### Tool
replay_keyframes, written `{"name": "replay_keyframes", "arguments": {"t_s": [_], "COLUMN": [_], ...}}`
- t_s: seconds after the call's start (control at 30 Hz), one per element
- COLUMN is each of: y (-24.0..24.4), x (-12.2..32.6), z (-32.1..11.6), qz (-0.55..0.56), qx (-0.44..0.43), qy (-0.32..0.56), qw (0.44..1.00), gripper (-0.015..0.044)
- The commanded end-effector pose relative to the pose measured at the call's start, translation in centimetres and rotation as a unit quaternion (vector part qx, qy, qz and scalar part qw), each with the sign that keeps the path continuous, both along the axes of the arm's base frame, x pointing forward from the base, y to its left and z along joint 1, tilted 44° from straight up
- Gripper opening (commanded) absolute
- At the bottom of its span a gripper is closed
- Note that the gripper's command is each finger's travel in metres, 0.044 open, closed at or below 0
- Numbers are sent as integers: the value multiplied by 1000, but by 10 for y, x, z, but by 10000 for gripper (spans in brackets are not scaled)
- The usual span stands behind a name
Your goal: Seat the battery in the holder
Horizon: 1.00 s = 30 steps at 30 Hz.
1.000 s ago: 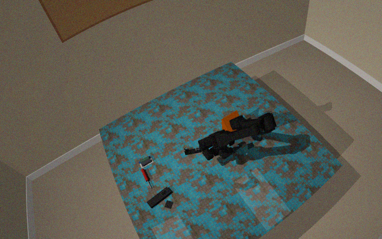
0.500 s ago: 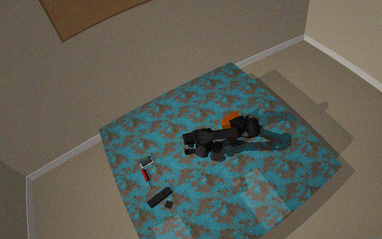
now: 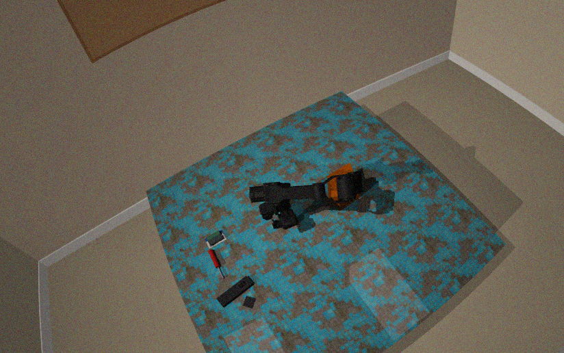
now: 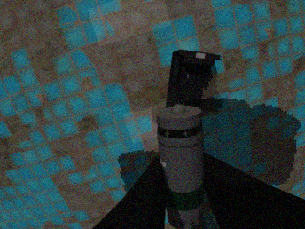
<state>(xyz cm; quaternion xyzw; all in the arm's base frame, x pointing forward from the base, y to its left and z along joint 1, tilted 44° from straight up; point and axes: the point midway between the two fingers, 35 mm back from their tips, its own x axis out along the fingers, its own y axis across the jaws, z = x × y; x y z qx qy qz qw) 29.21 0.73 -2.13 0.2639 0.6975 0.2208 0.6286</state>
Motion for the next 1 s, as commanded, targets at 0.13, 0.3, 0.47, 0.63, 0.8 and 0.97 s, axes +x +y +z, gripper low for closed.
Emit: {"name": "replay_keyframes", "arguments": {"t_s": [0.13,0.3,0.47,0.63,0.8,0.97], "y": [-15,-14,-9,-3,3,9], "x": [12,12,13,15,15,15], "z": [-15,-15,-25,-33,-39,-43], "qz": [-89,-91,-109,-126,-143,-160], "qx": [-9,-9,-18,-27,-34,-39], "qy": [74,70,50,29,8,-13], "qw": [993,993,993,991,989,986], "gripper": [67,67,67,67,67,67]}}
